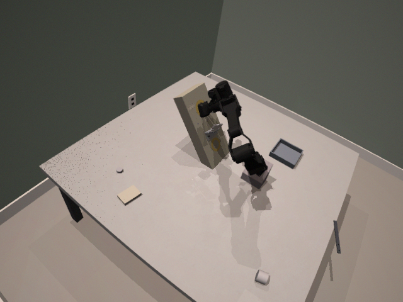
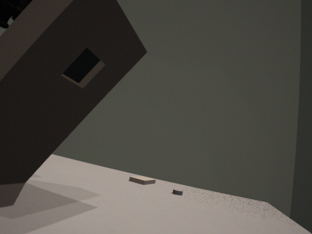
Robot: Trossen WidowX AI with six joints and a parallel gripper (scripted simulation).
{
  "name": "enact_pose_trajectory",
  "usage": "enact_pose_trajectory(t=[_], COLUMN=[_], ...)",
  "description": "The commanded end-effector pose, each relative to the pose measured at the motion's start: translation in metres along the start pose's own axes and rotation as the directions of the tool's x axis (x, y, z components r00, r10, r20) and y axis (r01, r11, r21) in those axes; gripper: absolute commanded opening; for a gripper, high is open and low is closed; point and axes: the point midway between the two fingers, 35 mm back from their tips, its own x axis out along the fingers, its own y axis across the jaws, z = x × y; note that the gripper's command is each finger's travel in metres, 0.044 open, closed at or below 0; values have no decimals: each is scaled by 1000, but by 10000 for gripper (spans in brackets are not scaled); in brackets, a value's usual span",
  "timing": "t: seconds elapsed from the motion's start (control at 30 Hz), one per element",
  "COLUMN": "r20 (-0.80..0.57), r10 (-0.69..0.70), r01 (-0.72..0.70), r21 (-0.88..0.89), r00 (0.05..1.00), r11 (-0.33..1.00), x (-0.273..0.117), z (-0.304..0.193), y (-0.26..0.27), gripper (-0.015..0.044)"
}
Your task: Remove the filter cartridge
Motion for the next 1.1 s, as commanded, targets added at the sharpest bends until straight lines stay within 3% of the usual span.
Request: enact_pose_trajectory(t=[0.0, 0.5, 1.07], r20=[-6, -6, -6], r10=[-8, -8, -8], r01=[7, 3, -3], r21=[-137, -608, -948], r00=[1000, 1000, 1000], r11=[991, 794, 318], x=[7, 10, 10], z=[-1, -1, -1], y=[1, 1, 0], gripper=[0, 0, 0])
